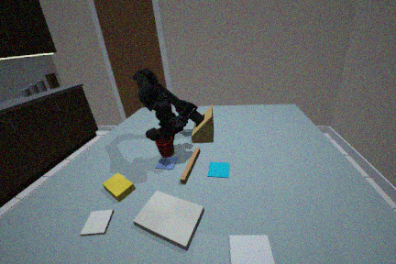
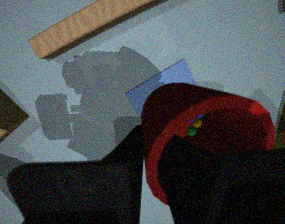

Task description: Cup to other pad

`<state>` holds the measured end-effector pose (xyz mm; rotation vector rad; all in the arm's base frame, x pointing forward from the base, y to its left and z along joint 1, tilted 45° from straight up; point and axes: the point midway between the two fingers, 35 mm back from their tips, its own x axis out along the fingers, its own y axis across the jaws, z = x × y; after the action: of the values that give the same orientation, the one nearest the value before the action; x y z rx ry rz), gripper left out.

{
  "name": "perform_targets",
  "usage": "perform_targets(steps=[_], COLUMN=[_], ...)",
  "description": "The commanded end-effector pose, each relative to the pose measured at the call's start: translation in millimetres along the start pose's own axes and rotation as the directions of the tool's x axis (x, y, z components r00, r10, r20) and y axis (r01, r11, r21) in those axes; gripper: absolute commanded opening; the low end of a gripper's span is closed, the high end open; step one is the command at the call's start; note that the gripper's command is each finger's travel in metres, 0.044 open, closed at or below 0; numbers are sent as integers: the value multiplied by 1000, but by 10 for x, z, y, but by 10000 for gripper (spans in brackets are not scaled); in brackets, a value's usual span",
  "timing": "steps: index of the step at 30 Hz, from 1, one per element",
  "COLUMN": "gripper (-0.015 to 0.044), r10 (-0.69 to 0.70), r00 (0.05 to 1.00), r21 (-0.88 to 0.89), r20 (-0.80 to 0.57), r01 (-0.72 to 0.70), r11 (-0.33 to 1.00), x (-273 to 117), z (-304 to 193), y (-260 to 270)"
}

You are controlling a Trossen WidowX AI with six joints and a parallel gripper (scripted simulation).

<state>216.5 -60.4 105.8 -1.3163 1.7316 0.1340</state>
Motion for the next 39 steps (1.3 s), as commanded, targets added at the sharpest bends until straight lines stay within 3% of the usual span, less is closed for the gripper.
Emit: perform_targets(steps=[1,39], gripper=[0,0], r10=[6,8], r00=[1000,1000], r21=[2,5], r20=[2,6], r01=[-6,-8], r11=[1000,1000], x=[2,-28], z=[91,814], y=[38,336])
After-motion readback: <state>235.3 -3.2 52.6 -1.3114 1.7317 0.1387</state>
